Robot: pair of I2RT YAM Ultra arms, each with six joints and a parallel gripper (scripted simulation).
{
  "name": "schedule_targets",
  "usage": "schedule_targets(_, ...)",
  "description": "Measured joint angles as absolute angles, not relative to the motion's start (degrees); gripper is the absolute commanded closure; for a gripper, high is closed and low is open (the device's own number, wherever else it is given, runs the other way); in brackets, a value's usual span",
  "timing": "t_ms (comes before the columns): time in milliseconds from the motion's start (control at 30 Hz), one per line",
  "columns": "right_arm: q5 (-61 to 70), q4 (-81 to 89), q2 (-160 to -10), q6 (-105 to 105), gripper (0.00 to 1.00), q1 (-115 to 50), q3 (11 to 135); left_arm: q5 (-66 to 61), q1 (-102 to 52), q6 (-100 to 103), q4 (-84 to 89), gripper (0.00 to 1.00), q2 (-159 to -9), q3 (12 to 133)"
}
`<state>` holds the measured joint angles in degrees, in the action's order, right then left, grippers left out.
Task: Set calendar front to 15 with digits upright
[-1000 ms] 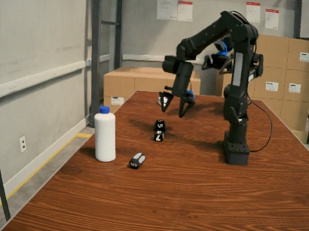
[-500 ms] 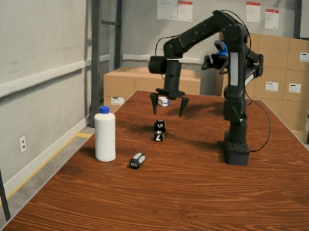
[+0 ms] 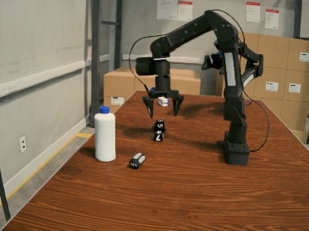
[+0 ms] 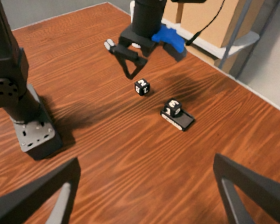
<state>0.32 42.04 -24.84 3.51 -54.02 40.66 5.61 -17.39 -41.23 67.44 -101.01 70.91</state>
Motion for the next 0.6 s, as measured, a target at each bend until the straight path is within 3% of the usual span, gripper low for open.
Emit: schedule_targets(600, 0.32, 42.04, -24.84, 3.51, 0.00, -54.02, 40.66, -3.16, -6.72, -8.32, 74.59, 0.00, -108.97, 80.40)
